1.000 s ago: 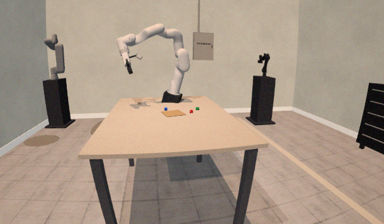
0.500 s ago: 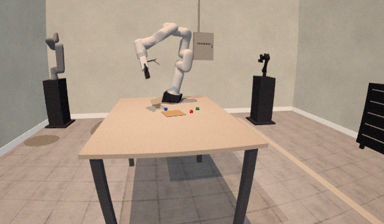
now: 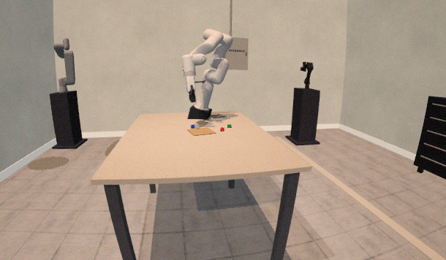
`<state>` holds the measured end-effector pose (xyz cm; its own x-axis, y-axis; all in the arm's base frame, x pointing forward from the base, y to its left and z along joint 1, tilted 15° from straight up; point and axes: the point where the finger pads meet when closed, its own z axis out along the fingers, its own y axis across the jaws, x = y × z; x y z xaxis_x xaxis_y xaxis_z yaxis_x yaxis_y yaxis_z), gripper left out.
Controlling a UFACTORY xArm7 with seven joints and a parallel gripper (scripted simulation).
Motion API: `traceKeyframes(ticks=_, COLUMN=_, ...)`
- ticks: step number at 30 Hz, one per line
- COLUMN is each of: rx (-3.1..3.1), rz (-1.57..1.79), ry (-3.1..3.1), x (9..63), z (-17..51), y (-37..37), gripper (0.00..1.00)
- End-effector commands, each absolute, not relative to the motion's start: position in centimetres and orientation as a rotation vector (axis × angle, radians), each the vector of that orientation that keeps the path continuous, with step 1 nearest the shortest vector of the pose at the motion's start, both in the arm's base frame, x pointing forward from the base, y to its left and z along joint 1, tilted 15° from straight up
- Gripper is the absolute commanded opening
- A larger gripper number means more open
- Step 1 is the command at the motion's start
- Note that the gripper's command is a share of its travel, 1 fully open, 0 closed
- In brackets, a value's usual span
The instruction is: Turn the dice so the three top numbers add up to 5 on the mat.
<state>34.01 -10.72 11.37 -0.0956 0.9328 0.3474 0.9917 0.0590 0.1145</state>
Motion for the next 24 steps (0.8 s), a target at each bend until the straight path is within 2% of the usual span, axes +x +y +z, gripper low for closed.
traceKeyframes(ticks=1, rx=-2.049, rz=-0.398, ry=-2.157, x=32.9, z=10.2, y=-7.5, gripper=1.0)
traceKeyframes(ticks=24, rx=-2.074, rz=-0.354, ry=-2.159, x=31.9, z=9.5, y=-6.5, gripper=1.0)
